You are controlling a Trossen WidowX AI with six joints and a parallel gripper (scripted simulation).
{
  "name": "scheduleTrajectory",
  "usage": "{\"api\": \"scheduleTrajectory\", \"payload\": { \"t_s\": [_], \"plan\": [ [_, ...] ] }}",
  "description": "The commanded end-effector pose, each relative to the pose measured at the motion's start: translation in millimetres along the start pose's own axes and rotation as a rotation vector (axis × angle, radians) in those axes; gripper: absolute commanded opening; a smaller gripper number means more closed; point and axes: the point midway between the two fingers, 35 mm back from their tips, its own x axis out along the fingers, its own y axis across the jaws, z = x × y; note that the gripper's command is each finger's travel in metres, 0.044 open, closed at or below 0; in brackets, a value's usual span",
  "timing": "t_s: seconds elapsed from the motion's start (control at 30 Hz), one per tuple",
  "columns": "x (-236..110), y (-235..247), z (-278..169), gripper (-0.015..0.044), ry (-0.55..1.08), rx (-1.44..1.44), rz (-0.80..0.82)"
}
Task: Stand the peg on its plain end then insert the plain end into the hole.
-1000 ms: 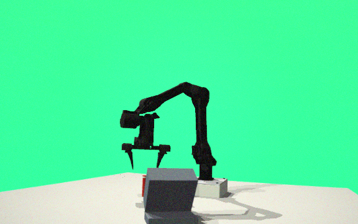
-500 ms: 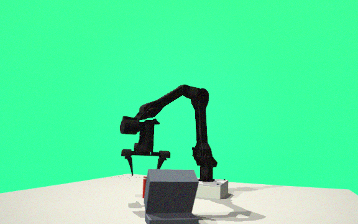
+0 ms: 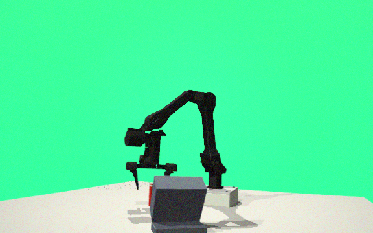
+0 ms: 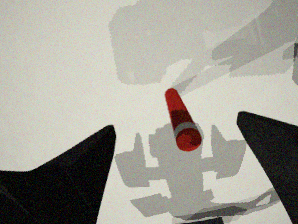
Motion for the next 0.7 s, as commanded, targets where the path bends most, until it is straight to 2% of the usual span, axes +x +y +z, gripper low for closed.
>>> {"api": "scheduleTrajectory", "payload": {
  "t_s": [0.0, 0.37, 0.67],
  "plan": [
    [8.2, -1.6, 1.4, 0.0440, -0.008, 0.006, -0.007],
    [20.1, -2.9, 1.9, 0.0440, -0.009, 0.006, -0.008],
    [16.9, -2.1, 0.8, 0.0204, -0.001, 0.000, -0.004]
  ]
}}
